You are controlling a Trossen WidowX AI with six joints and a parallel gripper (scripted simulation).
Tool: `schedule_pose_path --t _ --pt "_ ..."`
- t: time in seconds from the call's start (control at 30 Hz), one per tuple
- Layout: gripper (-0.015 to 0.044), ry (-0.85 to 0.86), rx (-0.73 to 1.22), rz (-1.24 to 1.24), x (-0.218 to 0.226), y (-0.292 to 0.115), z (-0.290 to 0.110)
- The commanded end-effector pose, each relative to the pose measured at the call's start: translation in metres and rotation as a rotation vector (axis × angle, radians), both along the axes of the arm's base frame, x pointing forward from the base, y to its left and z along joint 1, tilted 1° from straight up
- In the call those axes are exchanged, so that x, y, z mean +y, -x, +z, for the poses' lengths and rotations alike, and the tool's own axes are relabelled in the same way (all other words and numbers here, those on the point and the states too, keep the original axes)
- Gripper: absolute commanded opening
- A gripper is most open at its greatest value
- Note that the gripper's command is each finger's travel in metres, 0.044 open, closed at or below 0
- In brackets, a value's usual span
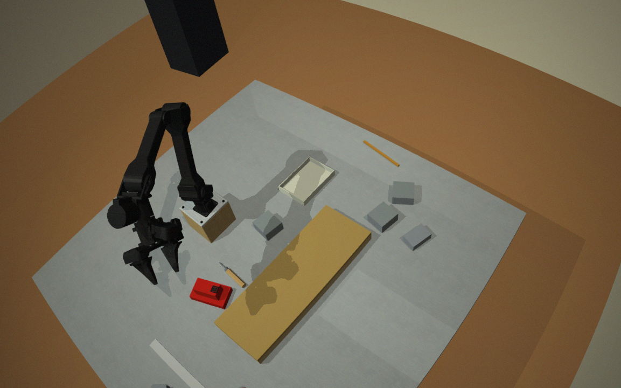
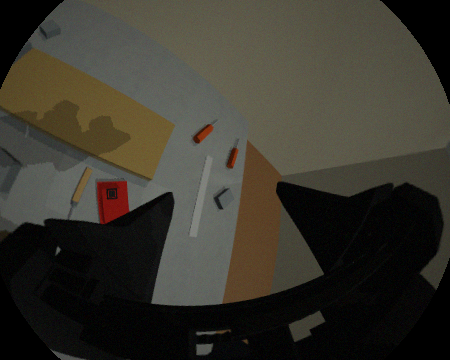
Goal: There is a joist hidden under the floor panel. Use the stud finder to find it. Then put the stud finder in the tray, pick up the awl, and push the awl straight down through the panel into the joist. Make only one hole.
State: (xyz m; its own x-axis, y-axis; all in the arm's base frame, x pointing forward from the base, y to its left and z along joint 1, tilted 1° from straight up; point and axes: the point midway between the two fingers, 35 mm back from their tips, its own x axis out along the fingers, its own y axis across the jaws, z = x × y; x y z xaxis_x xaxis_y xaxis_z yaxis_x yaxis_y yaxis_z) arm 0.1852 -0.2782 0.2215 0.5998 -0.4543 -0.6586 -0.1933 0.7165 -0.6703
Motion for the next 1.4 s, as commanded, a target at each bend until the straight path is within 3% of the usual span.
schedule_pose_path --t 0.0,0.23,0.33,1.37 --pt "0.044 -0.197 0.094 -0.016 0.008 -0.004 -0.069" --pt "0.044 -0.521 0.298 -0.043 0.049 0.006 -0.18" --pt "0.044 -0.618 0.374 -0.053 0.069 0.014 -0.21" --pt "0.044 -0.624 0.379 -0.053 0.061 0.016 -0.239"
